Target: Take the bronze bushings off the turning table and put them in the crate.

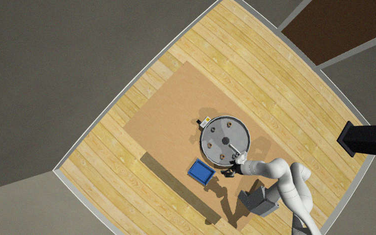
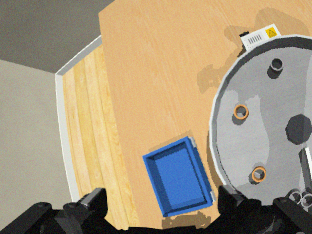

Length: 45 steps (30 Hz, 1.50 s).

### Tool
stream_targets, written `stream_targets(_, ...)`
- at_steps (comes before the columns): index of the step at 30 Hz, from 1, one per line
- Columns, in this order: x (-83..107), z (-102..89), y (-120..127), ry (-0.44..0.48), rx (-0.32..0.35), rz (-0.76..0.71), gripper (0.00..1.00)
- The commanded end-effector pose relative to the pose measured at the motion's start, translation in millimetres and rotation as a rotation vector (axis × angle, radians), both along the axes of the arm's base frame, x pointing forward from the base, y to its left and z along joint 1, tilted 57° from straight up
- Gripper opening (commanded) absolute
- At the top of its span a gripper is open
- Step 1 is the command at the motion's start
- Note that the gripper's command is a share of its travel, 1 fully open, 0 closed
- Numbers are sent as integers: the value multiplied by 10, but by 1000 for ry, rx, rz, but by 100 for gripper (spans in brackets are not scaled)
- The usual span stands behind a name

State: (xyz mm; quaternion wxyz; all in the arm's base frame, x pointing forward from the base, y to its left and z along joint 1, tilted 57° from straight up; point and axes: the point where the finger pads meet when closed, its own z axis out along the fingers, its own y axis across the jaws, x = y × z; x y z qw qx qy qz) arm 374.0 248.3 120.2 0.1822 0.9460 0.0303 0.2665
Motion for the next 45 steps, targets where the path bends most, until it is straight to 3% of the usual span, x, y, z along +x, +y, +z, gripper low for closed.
stream_targets(1,-1,-5,8,-1,-5,4,100)
stream_targets(5,-1,-5,8,-1,-5,4,100)
stream_targets(10,0,1,11,5,-221,-135,100)
stream_targets(22,0,1,11,5,-221,-135,100)
stream_targets(27,-1,7,15,10,-437,-273,100)
stream_targets(39,-1,7,15,10,-437,-273,100)
stream_targets(45,-271,-62,-390,9,-438,-271,100)
